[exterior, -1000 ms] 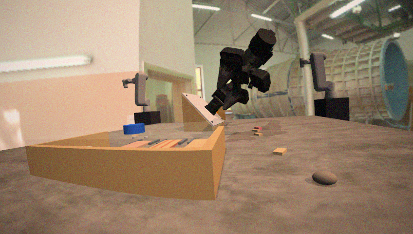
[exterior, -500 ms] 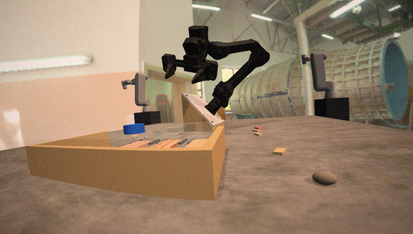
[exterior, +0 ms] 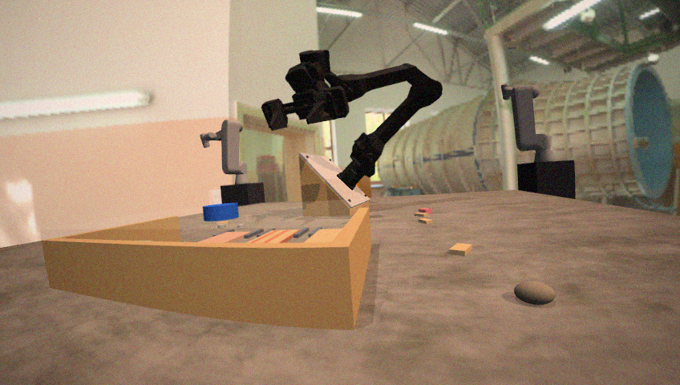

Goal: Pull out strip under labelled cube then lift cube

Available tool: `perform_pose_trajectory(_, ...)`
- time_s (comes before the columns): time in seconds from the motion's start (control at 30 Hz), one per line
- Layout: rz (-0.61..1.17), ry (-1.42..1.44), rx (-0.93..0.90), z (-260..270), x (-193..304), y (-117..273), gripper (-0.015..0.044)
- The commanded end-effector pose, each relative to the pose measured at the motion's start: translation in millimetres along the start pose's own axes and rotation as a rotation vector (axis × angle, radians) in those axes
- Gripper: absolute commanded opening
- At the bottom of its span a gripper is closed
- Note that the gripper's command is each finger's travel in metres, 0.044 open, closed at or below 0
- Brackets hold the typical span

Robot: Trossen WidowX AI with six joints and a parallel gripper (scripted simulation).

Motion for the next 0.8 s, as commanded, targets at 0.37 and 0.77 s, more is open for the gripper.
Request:
perform_pose_trajectory(0.37,0.404,0.061,-0.052,-67.7,-34.7,-82.5,0.0006)
perform_pose_trajectory(0.77,0.804,0.150,-0.262,-105.8,-13.3,-159.3,0.0000)
Point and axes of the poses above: the point midway between the two fingers, 35 mm back from their tips, its own y axis back along the fingers, its own z axis across the jaws, x = y × z, the point moved 8 cm from there along y, back along the fingers, and after that the axes turned 15 degrees about y, right-handed, at the moved point
